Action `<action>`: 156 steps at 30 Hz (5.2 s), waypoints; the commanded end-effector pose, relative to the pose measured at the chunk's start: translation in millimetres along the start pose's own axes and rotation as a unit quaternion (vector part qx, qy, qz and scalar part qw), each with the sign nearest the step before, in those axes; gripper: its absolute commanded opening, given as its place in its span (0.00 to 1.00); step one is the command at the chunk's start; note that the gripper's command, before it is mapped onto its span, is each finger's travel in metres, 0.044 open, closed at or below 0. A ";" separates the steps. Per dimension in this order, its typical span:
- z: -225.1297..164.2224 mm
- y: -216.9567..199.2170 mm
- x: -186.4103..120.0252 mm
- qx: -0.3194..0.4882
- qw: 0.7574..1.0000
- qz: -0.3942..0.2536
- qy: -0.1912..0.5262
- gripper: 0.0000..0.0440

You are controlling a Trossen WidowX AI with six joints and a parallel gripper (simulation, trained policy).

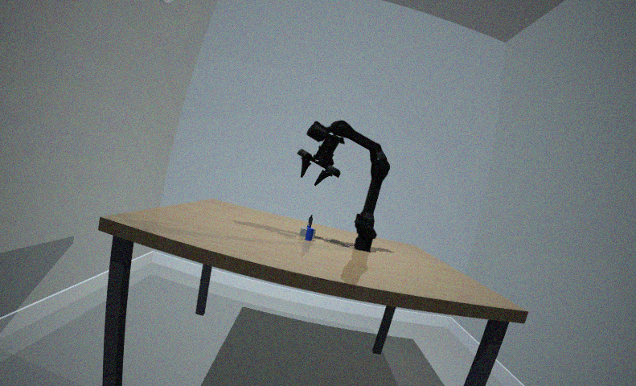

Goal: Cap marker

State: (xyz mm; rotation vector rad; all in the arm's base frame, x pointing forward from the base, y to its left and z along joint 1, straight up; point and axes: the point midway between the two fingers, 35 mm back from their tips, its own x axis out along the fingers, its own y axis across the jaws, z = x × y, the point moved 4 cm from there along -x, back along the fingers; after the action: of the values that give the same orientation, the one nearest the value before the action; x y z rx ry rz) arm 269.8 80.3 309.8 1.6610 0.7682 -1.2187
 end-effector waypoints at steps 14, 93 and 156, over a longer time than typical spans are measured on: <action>5.5 -6.3 28.5 0.025 0.997 -0.070 -0.038 0.74; 30.0 -54.1 151.4 0.044 0.956 -0.259 -0.126 0.68; 70.2 -13.1 108.8 0.034 0.983 -0.169 -0.069 0.20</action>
State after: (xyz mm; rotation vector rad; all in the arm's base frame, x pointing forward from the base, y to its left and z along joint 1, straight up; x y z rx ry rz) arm 268.8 22.8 189.3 1.5023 0.9601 -1.5990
